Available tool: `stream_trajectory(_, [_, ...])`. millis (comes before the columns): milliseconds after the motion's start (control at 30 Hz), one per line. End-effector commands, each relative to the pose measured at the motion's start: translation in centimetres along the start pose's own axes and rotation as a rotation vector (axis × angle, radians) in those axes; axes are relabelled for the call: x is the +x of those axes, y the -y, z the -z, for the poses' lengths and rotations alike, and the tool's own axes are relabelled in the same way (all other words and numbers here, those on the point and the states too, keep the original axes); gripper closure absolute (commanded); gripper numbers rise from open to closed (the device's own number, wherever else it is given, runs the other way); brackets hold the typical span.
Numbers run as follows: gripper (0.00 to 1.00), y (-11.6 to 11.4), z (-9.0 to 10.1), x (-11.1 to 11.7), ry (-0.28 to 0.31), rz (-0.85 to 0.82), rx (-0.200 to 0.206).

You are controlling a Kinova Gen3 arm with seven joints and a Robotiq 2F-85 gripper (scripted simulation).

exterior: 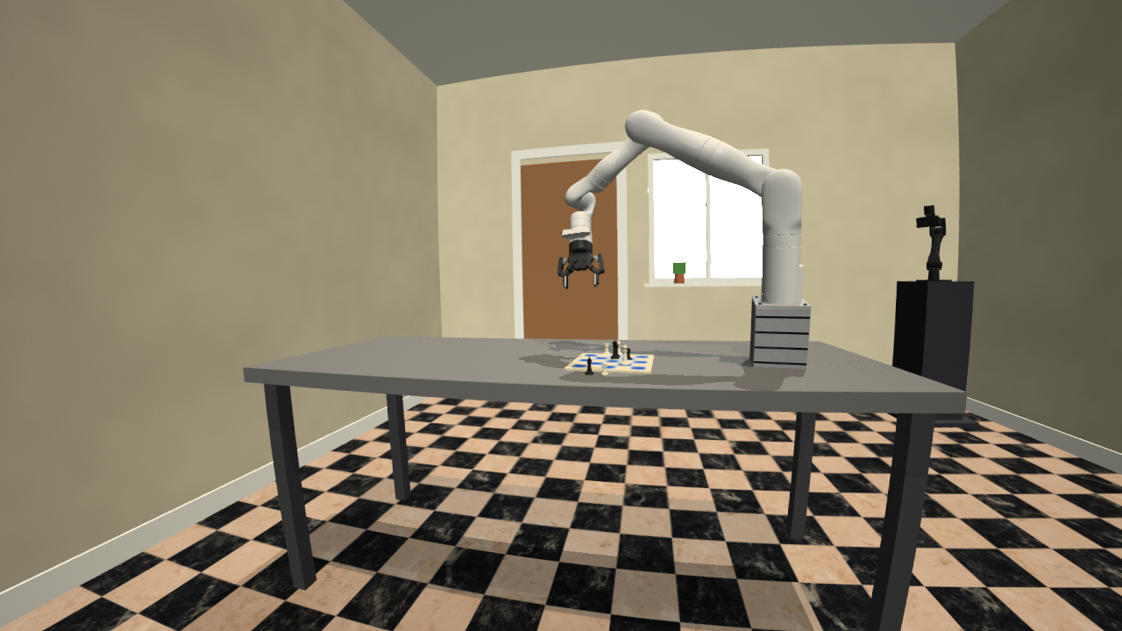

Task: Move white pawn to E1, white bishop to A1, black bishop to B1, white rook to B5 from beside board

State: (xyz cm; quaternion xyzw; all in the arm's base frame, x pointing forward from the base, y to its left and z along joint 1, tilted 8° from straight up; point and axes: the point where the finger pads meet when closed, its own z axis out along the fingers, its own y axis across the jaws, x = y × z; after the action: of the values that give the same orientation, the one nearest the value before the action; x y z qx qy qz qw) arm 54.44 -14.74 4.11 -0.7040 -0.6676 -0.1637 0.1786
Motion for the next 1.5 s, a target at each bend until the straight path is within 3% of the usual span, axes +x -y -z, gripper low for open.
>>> stream_trajectory(0, [0.00,-0.4,-2.3,4.9,0.039,0.052,0.019])
stream_trajectory(33, [0.00,-0.4,-2.3,4.9,0.039,0.052,0.019])
stream_trajectory(200, [0.00,0.4,-6.2,9.8,0.115,0.089,0.031])
stream_trajectory(300, [0.00,0.4,-6.2,9.8,0.115,0.089,0.031])
stream_trajectory(333, [0.00,0.8,-7.0,11.0,0.134,0.099,0.032])
stream_trajectory(633, [0.00,0.8,-7.0,11.0,0.134,0.099,0.032])
stream_trajectory(667, [0.00,1.2,-7.9,12.1,0.152,0.110,0.033])
stream_trajectory(1467, [0.00,2.2,-9.4,14.1,0.187,0.133,0.033])
